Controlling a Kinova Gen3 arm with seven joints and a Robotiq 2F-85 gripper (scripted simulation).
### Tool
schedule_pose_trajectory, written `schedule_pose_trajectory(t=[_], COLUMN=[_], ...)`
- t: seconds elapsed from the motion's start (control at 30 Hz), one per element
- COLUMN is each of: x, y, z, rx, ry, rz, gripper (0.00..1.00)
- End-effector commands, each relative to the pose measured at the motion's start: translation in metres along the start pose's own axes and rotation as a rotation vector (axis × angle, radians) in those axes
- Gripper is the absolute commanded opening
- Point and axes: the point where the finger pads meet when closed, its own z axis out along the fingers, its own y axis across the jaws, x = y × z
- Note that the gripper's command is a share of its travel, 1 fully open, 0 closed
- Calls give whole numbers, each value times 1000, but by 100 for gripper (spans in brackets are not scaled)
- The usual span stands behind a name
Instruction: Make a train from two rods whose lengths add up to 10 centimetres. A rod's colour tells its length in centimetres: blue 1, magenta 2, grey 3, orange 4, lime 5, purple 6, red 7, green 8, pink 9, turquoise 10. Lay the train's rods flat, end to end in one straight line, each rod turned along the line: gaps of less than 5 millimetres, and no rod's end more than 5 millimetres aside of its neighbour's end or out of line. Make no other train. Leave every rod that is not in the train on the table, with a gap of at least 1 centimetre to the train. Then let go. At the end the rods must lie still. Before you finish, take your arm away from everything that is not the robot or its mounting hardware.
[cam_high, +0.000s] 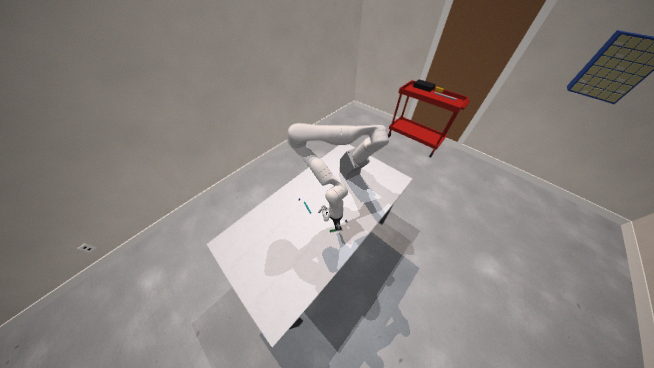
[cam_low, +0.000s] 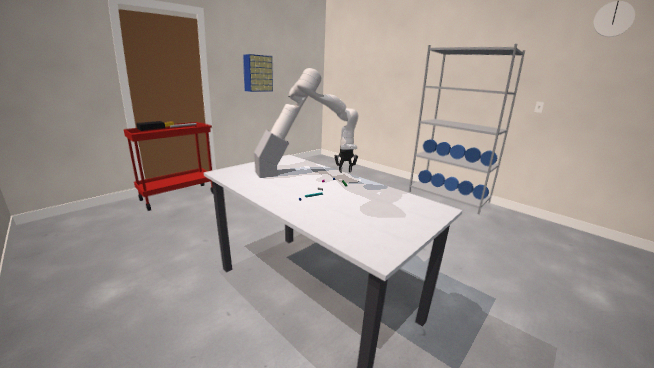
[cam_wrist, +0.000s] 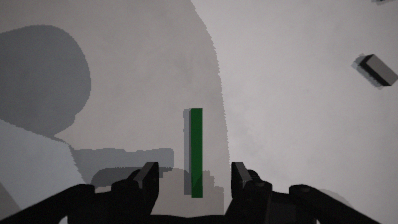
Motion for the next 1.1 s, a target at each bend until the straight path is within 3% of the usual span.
schedule_pose_trajectory(t=[0.0, 1.07], x=[0, 0], y=[0, 0], z=[-1, 10], rx=[1, 0], ry=[1, 2], rz=[0, 0], gripper=[24, 24])
